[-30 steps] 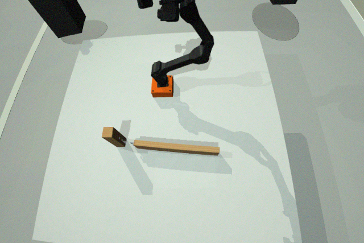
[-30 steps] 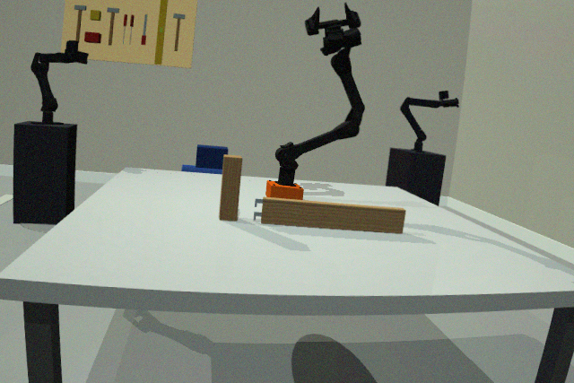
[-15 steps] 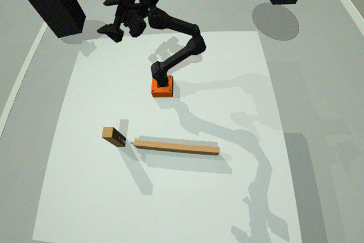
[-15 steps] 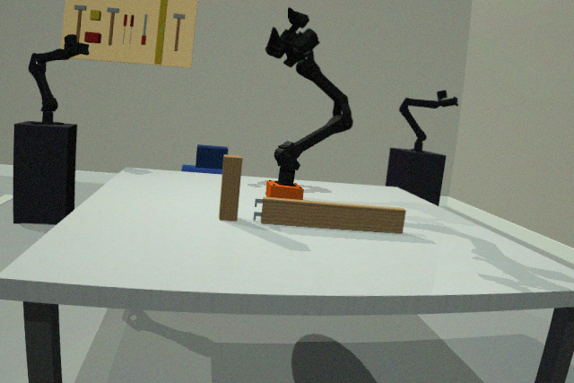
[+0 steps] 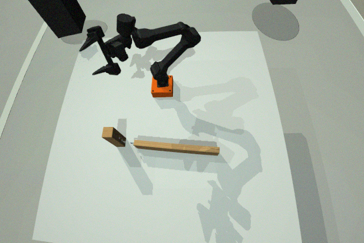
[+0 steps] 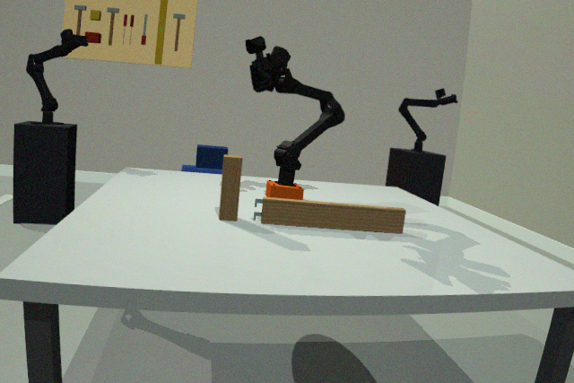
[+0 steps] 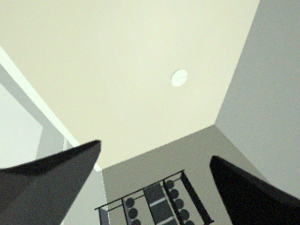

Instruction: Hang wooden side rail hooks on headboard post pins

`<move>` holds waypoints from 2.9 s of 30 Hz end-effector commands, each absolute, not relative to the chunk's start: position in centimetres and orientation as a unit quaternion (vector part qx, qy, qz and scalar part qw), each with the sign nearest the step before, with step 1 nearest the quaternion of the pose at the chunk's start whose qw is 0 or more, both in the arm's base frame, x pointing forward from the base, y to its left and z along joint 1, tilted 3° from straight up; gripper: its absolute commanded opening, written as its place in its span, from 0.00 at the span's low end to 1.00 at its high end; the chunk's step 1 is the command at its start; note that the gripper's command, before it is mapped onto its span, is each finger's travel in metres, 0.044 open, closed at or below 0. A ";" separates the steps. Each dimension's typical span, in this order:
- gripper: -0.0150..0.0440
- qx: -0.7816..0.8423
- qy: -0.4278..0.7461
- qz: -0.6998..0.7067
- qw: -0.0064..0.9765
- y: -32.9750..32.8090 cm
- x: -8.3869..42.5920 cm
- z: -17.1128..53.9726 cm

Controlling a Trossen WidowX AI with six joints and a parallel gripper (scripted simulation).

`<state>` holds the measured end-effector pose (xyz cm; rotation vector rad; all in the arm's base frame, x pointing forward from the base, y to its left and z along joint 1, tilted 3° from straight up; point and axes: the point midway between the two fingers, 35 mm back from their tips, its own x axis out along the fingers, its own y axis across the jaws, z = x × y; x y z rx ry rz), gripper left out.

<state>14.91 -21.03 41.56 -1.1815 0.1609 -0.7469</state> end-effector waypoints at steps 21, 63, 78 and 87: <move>1.00 0.032 0.153 -0.301 0.941 -19.4 20.6 12.1; 1.00 0.269 0.282 -0.443 0.807 -15.4 24.1 7.0; 1.00 0.258 0.260 -0.538 0.759 -13.3 26.1 10.0; 1.00 0.258 0.260 -0.538 0.759 -13.3 26.1 10.0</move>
